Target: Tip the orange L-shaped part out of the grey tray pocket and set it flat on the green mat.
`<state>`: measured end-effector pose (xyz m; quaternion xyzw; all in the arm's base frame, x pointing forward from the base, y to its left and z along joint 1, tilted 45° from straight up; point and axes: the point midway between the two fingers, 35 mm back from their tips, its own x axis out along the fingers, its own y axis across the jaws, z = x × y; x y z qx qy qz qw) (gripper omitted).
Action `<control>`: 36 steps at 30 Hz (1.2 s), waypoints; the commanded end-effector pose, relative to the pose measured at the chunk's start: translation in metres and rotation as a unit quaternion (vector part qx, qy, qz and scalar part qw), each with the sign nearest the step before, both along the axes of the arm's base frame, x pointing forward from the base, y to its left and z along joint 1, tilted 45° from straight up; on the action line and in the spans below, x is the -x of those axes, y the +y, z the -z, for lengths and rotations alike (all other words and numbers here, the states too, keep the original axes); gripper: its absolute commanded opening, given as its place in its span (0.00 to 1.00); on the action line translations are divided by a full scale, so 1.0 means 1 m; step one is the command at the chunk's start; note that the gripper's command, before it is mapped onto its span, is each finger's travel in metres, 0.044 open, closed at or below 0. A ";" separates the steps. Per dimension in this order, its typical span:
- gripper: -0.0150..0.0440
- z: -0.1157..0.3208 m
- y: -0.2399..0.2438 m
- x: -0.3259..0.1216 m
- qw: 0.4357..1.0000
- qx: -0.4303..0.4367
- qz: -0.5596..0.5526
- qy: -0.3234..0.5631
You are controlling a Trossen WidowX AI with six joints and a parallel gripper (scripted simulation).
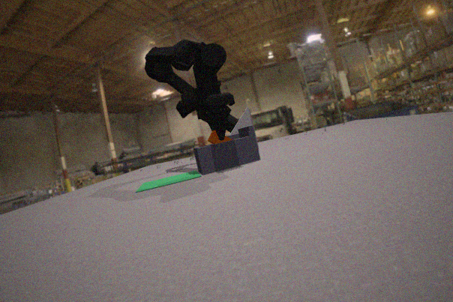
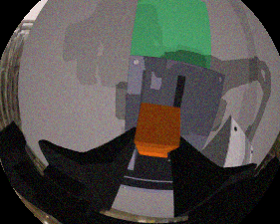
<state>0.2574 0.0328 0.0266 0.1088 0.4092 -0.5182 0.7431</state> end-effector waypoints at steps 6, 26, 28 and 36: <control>0.39 0.000 0.000 0.000 1.000 0.000 0.001 -0.001; 0.25 -0.012 0.011 0.002 1.000 0.001 -0.001 0.000; 0.25 -0.014 0.014 0.003 1.000 0.002 -0.001 0.000; 0.25 -0.023 0.022 0.004 1.000 0.002 -0.002 0.001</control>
